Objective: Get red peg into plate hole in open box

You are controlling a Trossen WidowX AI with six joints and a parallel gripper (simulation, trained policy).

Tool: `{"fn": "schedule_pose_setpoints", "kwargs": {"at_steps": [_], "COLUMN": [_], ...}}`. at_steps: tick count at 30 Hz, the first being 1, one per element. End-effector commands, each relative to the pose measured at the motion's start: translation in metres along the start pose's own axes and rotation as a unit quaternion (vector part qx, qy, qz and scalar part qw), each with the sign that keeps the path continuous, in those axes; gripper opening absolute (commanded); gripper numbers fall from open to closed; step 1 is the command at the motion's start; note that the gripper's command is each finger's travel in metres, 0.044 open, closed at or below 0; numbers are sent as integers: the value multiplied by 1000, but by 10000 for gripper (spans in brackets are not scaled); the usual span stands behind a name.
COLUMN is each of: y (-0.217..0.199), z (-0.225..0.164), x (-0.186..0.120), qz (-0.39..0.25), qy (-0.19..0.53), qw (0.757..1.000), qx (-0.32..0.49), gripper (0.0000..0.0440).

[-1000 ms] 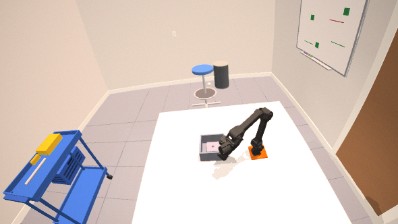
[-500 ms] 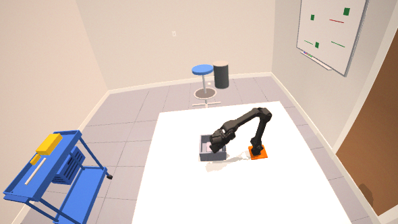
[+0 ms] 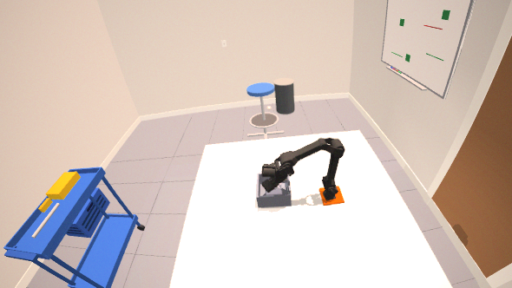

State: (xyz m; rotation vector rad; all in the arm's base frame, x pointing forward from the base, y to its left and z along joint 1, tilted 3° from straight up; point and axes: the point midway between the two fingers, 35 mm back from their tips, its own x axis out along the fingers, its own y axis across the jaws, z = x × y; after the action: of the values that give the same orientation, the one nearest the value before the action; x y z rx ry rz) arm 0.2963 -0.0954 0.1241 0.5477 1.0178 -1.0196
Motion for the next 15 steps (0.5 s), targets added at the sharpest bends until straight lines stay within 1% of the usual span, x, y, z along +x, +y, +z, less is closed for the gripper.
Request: {"fn": "schedule_pose_setpoints", "kwargs": {"at_steps": [1,7,12,14,15], "y": [2,4,6,6,6], "z": [7,12,8,5,4], "x": [12,30,44,49,51], "qz": [8,19,27,29,30], "qy": [10,24,41,49,54], "qw": [1000,999,996,995,994], "qx": [-15,-43,-71,-83,-89], "gripper": [1,0,1,15,31]}}
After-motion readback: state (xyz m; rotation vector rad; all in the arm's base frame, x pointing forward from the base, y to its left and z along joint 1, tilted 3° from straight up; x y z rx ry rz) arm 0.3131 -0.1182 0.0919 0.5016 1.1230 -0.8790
